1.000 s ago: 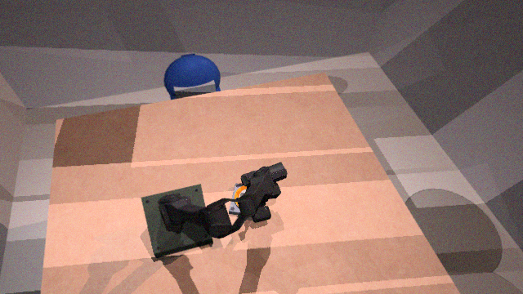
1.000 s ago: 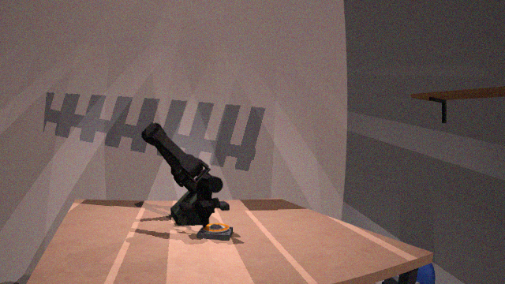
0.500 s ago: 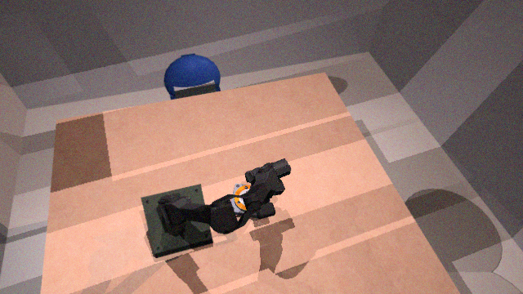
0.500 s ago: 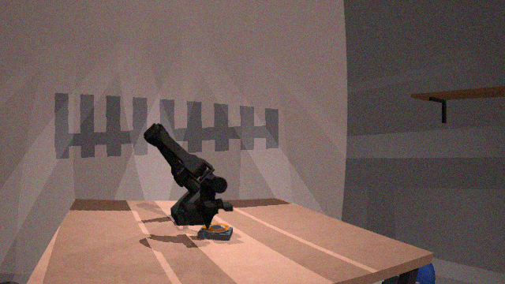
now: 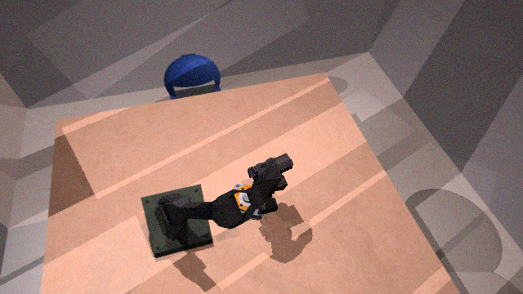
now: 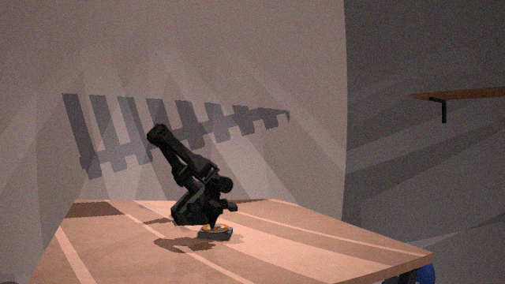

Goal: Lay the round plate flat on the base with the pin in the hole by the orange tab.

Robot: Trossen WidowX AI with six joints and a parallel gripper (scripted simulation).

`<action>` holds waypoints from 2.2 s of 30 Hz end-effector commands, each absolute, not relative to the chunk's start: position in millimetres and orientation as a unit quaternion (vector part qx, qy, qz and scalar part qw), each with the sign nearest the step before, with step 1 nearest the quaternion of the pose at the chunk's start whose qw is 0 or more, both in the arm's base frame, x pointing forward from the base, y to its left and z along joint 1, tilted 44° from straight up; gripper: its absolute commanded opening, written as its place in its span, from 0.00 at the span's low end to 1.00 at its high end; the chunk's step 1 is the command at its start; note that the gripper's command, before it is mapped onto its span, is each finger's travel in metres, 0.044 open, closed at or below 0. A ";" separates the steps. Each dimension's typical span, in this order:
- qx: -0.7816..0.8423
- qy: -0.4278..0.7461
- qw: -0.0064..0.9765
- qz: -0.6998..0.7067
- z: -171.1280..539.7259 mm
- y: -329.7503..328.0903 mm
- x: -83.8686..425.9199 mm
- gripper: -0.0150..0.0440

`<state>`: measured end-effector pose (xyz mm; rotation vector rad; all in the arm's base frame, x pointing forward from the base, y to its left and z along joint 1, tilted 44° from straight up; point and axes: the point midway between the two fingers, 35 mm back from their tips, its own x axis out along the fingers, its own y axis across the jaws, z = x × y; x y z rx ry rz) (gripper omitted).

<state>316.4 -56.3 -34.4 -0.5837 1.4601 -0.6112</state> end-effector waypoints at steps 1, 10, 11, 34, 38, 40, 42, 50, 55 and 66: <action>-0.257 0.650 0.662 -0.269 -39.9 -52.3 317.2 0.25; -0.257 0.650 0.663 -0.269 -45.5 -46.0 320.5 0.25; -0.257 0.650 0.663 -0.269 -46.0 -45.4 320.7 0.25; -0.257 0.650 0.663 -0.268 -60.5 -26.8 321.7 0.25; -0.256 0.650 0.663 -0.268 -63.1 -23.0 320.8 0.25; -0.256 0.650 0.663 -0.268 -64.7 -20.9 320.0 0.25; -0.256 0.650 0.663 -0.268 -66.3 -18.9 319.1 0.25; -0.256 0.650 0.663 -0.268 -71.9 -11.9 314.0 0.25; -0.256 0.650 0.663 -0.268 -74.1 -8.9 311.3 0.25; -0.256 0.651 0.663 -0.268 -78.9 -3.9 305.3 0.25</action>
